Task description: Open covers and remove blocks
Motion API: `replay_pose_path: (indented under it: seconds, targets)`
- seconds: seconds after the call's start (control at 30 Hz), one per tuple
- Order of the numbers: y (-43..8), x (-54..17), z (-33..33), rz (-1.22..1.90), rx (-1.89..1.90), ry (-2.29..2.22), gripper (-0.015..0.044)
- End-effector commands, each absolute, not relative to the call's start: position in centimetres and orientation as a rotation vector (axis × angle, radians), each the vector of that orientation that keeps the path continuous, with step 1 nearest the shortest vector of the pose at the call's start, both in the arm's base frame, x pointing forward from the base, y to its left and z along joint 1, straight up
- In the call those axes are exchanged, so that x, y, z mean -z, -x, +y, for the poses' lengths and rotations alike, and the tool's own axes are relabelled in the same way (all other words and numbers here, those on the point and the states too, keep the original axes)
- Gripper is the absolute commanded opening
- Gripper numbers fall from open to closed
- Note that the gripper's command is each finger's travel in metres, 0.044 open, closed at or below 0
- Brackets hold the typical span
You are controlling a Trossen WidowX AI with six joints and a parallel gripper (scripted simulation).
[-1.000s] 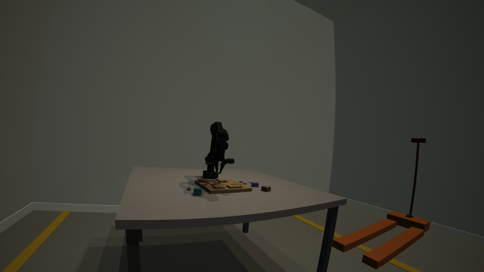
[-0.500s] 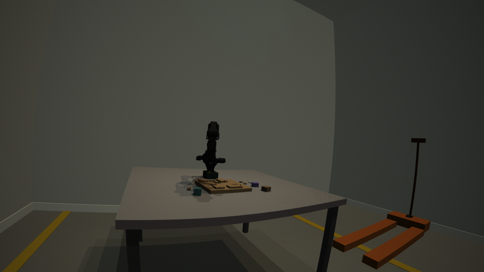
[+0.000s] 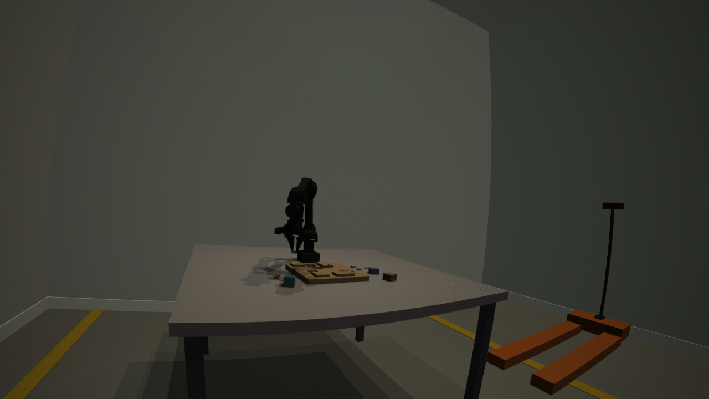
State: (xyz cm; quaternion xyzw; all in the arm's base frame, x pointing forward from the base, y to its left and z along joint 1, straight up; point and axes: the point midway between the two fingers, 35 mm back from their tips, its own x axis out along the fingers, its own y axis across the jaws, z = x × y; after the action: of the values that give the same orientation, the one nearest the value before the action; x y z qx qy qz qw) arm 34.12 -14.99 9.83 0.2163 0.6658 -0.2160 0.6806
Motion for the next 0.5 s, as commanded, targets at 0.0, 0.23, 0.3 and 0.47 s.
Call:
replay_pose_path:
  seconds: [0.0,0.23,0.3,0.47]
  targets:
    - [-33.6,-10.1,-16.7,1.488,0.482,-0.481,0.0080]
    - [-32.4,-10.1,-19.2,1.489,0.484,-0.480,0.0080]
    - [-32.0,-10.0,-19.9,1.489,0.484,-0.479,0.0080]
    - [-30.9,-10.0,-21.6,1.489,0.486,-0.478,0.0080]
